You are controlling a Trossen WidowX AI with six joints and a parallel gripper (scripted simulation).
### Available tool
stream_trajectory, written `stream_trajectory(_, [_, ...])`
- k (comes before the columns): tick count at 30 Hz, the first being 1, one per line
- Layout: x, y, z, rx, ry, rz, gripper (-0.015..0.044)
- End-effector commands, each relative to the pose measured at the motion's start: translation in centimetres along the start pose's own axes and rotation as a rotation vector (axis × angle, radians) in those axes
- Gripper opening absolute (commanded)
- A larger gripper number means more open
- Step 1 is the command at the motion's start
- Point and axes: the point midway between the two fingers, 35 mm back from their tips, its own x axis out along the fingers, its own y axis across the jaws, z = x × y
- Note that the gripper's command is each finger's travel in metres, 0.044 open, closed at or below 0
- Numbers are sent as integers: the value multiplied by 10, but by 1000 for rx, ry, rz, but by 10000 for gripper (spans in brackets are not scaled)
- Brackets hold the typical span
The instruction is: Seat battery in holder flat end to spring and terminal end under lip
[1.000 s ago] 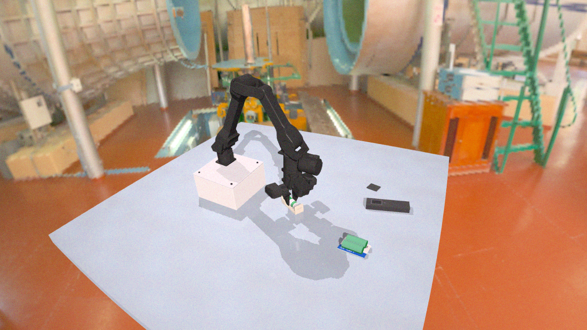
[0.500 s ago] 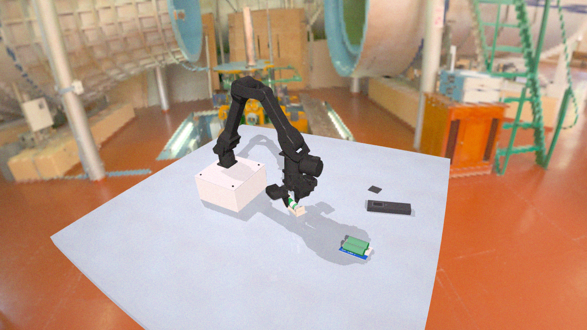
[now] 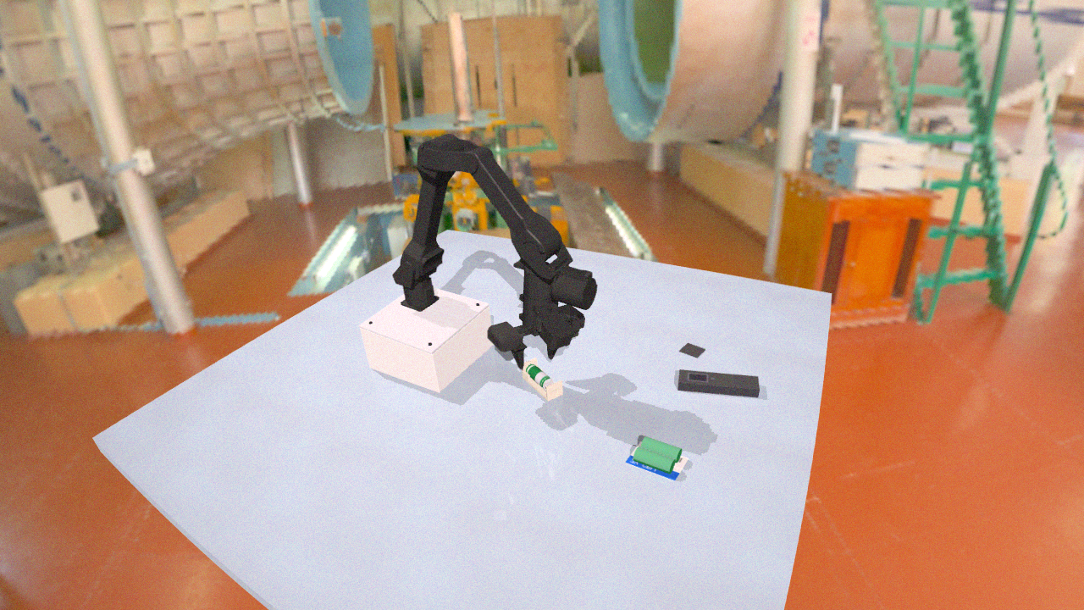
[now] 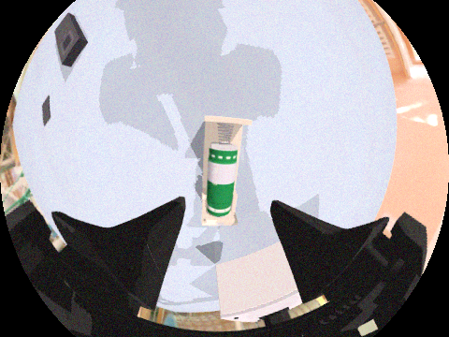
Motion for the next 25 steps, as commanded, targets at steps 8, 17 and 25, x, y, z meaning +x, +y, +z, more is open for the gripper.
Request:
stream_trajectory(8, [-47, -2, -1, 5, -25, 13, 440])
stream_trajectory(17, [-47, -2, -1, 5, -25, 13, 440])
stream_trajectory(25, [-47, -2, -1, 5, -25, 13, 440])
